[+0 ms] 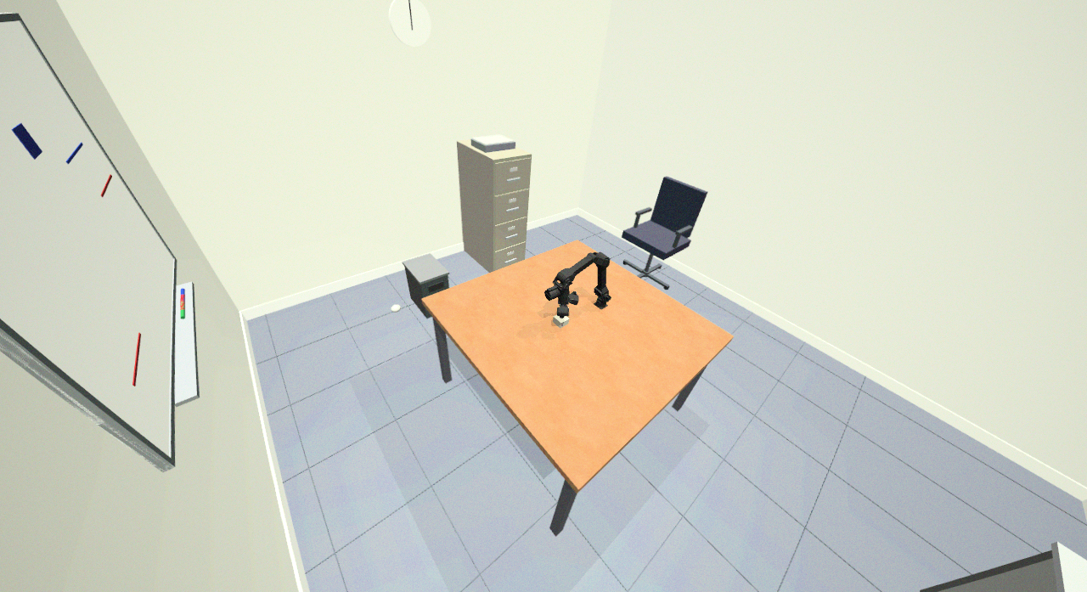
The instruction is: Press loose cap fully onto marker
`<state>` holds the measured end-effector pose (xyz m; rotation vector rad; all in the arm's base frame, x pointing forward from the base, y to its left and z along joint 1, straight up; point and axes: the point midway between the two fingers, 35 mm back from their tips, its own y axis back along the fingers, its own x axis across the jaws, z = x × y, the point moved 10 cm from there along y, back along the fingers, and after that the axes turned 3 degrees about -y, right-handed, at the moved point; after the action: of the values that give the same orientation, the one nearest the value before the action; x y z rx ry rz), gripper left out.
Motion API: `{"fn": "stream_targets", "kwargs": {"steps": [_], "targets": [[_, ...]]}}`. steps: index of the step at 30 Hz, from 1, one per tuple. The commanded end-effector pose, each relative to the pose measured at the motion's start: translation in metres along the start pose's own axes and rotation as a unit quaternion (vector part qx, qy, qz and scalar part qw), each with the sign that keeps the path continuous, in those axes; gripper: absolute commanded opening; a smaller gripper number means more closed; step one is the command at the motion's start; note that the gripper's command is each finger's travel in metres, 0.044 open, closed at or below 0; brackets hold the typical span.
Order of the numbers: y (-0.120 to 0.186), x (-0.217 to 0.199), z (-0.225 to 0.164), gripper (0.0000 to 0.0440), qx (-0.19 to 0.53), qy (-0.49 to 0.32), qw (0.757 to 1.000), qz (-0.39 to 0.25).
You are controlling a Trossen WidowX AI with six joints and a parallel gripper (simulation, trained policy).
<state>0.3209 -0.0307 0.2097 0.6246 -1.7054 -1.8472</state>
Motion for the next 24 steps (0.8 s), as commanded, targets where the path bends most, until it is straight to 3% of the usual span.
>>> {"fn": "stream_targets", "kwargs": {"steps": [1, 9, 12, 22, 24], "targets": [[-0.011, 0.004, 0.007, 0.0109, -0.031, 0.006, 0.999, 0.013], [-0.011, 0.004, 0.008, 0.0153, -0.034, 0.006, 0.999, 0.014], [-0.011, 0.008, 0.011, 0.0188, -0.042, 0.008, 0.999, 0.015], [-0.005, 0.015, 0.020, 0.0440, -0.041, 0.014, 0.999, -0.003], [-0.003, 0.015, 0.021, 0.0440, -0.035, 0.014, 0.999, -0.011]]}}
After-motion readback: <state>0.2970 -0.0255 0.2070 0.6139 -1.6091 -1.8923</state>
